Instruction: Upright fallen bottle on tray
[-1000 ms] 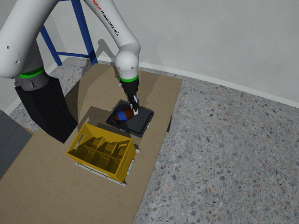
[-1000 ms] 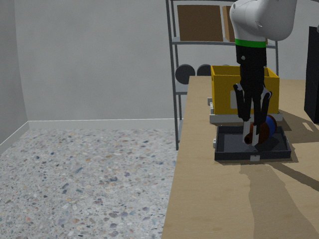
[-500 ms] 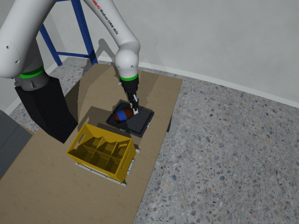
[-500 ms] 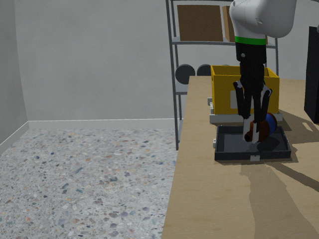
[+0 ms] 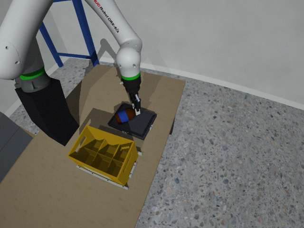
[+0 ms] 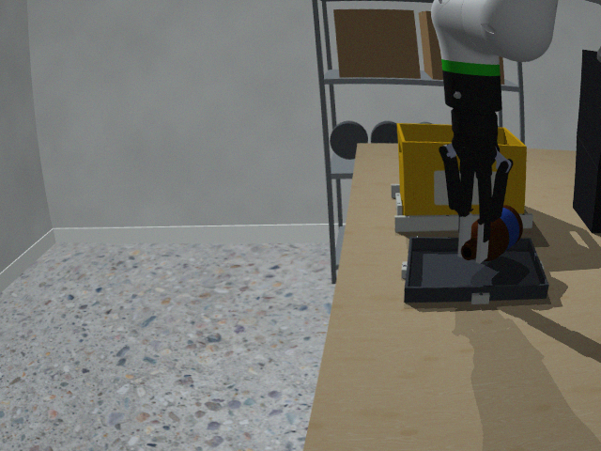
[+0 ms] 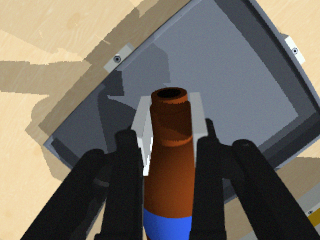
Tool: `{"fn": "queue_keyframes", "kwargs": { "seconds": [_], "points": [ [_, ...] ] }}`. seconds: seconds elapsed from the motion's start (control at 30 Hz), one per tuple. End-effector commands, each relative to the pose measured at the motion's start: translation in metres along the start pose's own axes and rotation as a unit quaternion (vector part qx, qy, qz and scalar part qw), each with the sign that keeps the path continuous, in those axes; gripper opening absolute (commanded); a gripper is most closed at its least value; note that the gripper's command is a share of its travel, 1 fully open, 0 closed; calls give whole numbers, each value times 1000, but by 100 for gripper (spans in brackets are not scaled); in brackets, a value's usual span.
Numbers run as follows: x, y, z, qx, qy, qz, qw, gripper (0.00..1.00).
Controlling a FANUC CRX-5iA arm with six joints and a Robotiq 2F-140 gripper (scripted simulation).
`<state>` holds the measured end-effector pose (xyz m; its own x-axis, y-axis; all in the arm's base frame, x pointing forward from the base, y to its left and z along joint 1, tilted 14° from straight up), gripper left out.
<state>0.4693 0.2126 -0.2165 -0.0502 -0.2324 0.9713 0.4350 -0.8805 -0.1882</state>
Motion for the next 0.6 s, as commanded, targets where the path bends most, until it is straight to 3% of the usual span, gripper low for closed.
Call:
{"fn": "queue_keyframes", "kwargs": {
  "seconds": [0.0,0.57],
  "points": [
    [4,0,0,0,0,0,1000,0],
    [26,0,0,0,0,0,1000,0]
  ]
}}
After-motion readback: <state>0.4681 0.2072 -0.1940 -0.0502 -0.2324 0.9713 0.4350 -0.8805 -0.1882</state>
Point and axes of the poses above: the point where the finger pads meet when closed, its own x axis back along the fingers, its own y axis across the jaws, z = x × y, the point moved 1 cm from there along x, back along the fingers, and after that the axes turned 14 degrees about -x, right-handed, at the moved point
